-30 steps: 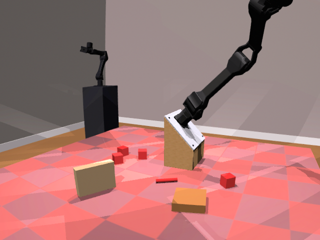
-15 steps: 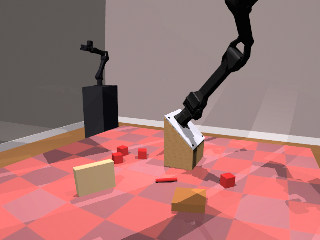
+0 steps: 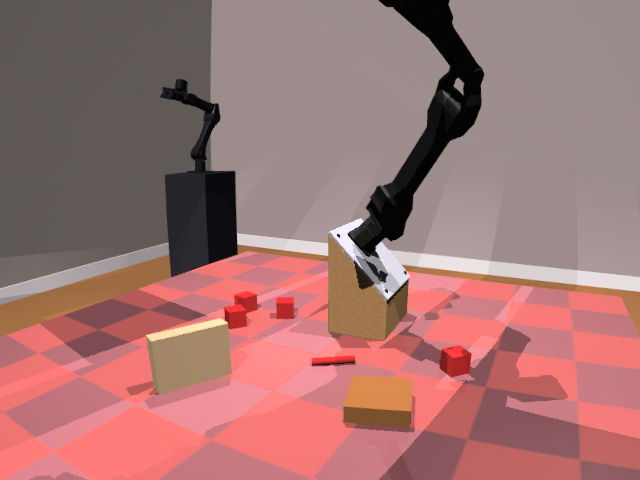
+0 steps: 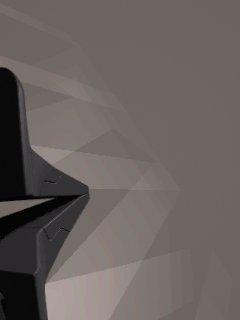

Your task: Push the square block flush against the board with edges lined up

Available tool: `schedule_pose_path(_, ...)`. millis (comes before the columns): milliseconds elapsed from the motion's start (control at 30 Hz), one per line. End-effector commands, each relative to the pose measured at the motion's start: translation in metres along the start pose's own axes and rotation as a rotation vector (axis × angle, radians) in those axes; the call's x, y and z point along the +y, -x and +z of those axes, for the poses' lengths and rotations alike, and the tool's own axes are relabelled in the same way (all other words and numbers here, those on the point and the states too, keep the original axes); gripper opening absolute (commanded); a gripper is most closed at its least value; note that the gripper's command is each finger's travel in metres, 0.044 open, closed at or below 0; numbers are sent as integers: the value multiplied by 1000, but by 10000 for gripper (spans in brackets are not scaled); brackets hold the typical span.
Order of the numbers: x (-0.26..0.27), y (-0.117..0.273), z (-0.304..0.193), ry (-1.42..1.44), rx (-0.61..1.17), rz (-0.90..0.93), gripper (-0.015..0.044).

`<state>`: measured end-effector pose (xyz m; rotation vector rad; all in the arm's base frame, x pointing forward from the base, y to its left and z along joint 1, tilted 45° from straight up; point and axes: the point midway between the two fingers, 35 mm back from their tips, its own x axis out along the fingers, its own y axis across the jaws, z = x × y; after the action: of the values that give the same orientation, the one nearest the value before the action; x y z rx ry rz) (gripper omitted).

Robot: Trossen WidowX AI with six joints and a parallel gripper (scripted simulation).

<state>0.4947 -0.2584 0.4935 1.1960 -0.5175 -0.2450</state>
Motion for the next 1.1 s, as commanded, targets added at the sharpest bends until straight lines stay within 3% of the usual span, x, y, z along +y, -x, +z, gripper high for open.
schedule_pose_path(0, -54, -12, -17, -10, 70, -128, 0)
schedule_pose_path(500, -200, -7, -61, 41, 253, -480, 0)
schedule_pose_path(1067, -369, 57, -119, -112, 511, -946, 0)
